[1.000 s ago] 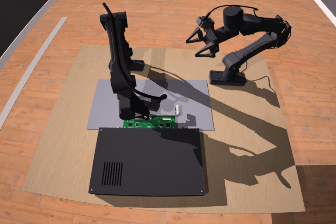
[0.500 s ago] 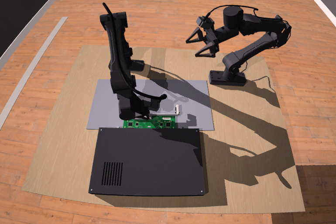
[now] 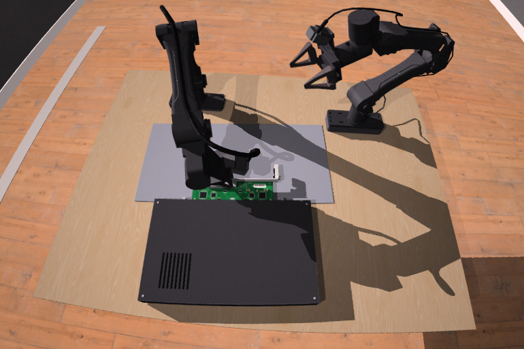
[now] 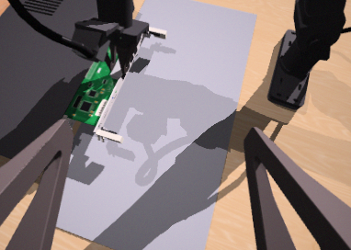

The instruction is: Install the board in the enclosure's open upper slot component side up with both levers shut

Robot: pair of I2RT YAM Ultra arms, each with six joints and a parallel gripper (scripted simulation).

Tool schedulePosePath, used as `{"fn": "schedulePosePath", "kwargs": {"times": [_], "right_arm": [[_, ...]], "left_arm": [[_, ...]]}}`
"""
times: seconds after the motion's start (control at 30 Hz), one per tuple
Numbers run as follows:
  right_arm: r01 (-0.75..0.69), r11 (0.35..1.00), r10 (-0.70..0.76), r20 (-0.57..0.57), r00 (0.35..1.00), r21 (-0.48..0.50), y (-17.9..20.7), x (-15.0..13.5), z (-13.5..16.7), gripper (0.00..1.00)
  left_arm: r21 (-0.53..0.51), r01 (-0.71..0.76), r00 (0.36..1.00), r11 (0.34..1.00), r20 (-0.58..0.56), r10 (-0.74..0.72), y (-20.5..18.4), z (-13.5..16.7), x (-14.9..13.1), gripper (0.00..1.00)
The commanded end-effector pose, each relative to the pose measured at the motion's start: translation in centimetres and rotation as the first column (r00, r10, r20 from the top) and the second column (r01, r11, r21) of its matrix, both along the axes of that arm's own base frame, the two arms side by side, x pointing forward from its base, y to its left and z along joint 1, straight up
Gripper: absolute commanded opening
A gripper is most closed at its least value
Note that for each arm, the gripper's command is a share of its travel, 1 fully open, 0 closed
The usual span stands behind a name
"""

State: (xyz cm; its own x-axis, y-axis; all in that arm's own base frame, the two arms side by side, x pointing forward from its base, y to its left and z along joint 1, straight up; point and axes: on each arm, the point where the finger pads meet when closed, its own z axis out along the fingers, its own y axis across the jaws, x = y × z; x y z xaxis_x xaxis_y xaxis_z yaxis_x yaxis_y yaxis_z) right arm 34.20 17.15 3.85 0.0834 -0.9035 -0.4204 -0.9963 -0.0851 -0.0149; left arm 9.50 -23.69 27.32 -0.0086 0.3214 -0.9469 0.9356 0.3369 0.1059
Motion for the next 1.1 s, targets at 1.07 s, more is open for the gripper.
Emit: {"fn": "schedulePosePath", "kwargs": {"times": [1.07], "right_arm": [[0.002, 0.998, -0.007, 0.084, 0.996, 0.061, 0.1, 2.7, 3.8, 0.32]], "left_arm": [[-0.044, -0.001, 1.000, 0.999, 0.013, 0.002, 0.5, 1.8, -0.3, 1.00]]}}
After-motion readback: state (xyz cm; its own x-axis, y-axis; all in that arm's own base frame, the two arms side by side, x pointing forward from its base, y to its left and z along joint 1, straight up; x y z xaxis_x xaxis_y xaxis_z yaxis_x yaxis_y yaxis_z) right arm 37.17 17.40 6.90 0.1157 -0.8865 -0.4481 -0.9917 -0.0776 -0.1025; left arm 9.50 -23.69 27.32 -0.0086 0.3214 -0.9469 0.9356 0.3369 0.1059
